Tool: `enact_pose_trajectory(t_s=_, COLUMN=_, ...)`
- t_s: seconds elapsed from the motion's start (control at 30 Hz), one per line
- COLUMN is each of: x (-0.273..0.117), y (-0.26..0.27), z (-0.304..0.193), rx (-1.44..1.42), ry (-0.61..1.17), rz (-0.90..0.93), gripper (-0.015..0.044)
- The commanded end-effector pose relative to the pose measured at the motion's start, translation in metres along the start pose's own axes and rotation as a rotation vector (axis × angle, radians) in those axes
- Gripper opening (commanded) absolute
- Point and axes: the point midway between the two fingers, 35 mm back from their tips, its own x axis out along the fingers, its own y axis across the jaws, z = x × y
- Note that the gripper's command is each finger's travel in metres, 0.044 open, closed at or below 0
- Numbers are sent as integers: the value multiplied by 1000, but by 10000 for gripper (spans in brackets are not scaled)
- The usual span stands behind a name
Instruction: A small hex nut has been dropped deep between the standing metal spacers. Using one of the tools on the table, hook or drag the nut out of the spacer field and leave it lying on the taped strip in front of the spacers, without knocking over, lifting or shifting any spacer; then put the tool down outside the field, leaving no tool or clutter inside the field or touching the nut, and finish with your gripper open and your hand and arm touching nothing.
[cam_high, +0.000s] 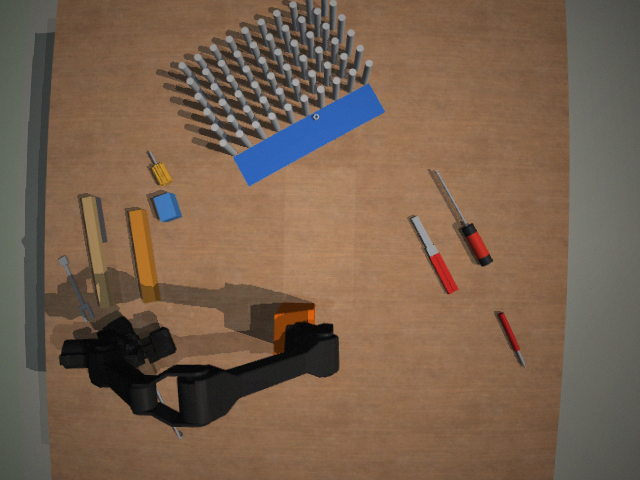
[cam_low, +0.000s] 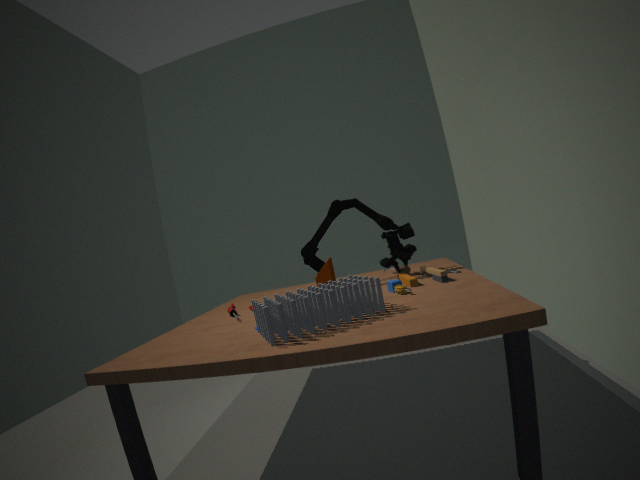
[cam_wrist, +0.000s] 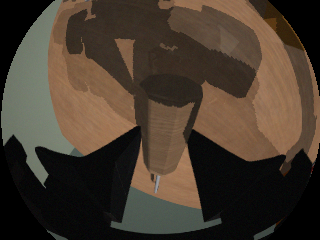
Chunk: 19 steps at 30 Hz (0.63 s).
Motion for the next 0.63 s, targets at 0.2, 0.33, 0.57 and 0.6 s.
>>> enact_pose_trajectory(t_s=0.2, x=1, y=-1, z=0, rx=0, ry=0, rz=0, gripper=157)
enact_pose_trajectory(t_s=0.33, x=1, y=-1, z=0, rx=0, ry=0, rz=0, gripper=263)
enact_pose_trajectory(t_s=0.57, x=1, y=-1, z=0, rx=0, ry=0, rz=0, gripper=440)
enact_pose_trajectory(t_s=0.6, x=1, y=-1, z=0, rx=0, ry=0, rz=0, gripper=440)
